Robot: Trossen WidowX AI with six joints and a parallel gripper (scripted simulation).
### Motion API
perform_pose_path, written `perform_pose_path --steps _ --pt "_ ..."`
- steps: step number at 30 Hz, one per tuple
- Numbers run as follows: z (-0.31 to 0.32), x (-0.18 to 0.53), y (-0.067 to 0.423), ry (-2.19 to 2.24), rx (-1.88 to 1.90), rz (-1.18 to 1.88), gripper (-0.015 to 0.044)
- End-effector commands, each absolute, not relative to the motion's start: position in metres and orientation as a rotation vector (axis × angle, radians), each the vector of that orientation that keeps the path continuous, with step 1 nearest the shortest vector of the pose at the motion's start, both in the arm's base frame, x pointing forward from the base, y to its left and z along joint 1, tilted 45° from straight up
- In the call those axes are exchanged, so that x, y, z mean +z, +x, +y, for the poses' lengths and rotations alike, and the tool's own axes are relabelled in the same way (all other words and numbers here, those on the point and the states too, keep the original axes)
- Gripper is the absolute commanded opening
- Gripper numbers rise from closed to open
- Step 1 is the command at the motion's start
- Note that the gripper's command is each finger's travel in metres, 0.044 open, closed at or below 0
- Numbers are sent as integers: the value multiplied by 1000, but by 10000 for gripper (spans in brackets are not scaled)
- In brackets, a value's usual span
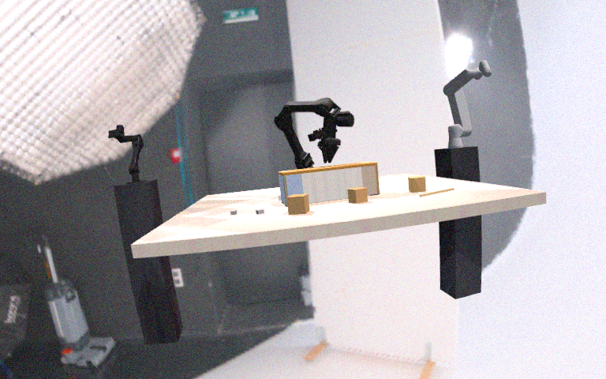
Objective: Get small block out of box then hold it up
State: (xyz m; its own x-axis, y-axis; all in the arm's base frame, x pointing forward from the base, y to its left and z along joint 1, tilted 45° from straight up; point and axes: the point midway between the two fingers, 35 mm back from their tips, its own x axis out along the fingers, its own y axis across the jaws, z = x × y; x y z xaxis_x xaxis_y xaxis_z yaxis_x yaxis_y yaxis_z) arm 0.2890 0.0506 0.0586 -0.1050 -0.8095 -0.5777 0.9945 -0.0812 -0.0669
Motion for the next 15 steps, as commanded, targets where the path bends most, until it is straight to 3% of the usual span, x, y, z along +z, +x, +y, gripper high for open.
perform_pose_path --steps 1,15 --pt "45 53 289 450 -1612 524 400" --pt "29 37 287 434 -1618 527 400"
